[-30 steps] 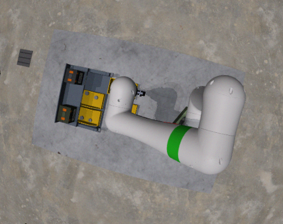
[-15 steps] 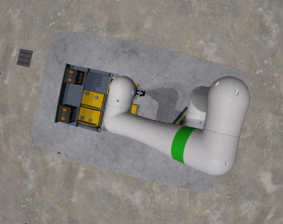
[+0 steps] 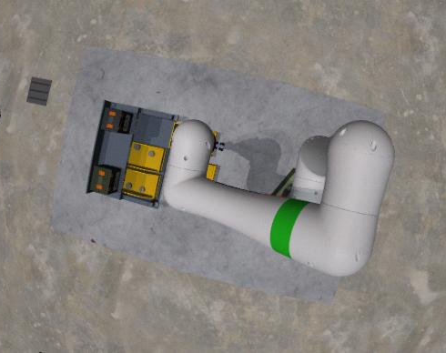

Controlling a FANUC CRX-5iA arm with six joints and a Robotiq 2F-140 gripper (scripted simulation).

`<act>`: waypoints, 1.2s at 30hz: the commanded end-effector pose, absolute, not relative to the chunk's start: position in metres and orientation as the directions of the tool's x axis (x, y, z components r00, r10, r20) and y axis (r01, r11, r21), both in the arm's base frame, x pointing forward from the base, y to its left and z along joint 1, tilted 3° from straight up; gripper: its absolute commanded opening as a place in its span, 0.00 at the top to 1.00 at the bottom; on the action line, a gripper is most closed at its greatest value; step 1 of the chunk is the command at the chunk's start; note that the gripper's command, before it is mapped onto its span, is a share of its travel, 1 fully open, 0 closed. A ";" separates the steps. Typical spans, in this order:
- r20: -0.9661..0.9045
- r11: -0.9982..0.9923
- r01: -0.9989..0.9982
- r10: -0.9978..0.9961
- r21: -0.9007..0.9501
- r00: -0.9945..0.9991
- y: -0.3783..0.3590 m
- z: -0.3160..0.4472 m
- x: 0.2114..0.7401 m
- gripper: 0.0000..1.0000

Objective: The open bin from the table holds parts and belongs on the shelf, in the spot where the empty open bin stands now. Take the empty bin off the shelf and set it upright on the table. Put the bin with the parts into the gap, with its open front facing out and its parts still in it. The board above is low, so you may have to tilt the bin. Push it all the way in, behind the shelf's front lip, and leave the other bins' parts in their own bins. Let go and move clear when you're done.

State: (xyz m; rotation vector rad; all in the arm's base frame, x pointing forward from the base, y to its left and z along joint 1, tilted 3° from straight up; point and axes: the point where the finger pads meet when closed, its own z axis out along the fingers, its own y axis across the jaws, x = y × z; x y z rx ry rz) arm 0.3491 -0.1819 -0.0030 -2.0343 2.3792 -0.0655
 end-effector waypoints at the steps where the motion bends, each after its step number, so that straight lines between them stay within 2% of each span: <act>1: 0.020 0.155 -0.987 -0.988 -0.040 -0.155 -0.182 -0.002 0.350 0.90; 27: 0.019 0.159 -0.987 -0.987 -0.040 -0.160 -0.182 -0.002 0.350 0.90; 36: 0.009 0.400 -0.916 -0.916 -0.044 -0.400 -0.178 0.006 0.365 0.90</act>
